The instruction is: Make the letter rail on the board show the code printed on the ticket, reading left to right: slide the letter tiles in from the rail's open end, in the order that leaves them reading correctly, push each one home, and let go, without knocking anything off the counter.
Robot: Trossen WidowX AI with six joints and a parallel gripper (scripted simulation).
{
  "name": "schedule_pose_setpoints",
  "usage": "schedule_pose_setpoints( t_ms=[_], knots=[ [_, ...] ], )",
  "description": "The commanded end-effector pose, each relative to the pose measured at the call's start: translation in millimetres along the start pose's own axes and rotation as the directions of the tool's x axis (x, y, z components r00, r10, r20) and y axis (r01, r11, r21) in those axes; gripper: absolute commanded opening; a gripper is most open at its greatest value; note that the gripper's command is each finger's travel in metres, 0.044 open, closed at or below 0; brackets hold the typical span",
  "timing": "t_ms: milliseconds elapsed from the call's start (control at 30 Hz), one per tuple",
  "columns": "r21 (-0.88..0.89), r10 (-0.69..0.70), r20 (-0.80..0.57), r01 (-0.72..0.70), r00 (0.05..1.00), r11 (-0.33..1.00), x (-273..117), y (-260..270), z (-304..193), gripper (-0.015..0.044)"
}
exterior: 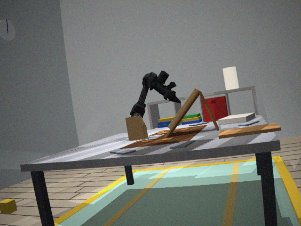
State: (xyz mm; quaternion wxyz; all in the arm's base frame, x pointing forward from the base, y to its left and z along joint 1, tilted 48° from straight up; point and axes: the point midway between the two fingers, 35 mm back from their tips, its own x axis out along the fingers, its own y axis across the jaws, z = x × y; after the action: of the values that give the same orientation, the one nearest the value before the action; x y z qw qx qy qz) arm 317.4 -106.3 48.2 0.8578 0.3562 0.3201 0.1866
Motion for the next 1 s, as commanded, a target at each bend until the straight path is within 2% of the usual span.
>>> schedule_pose_setpoints(
  t_ms=[0,100,333,633,967],
  knots=[
    [0.000,0.000,0.000,0.000,1.000,1.000,0,0,0,0.0000],
    [0.003,-0.006,-0.022,0.006,1.000,1.000,2,-1,2,0.0000],
    [0.011,-0.043,-0.272,0.047,0.961,0.999,17,-1,17,0.0000],
    [-0.006,-0.003,-0.615,0.000,0.788,1.000,20,37,23,0.0000],
    [-0.006,0.003,-0.639,-0.009,0.769,1.000,19,41,23,0.0000]
  ],
)
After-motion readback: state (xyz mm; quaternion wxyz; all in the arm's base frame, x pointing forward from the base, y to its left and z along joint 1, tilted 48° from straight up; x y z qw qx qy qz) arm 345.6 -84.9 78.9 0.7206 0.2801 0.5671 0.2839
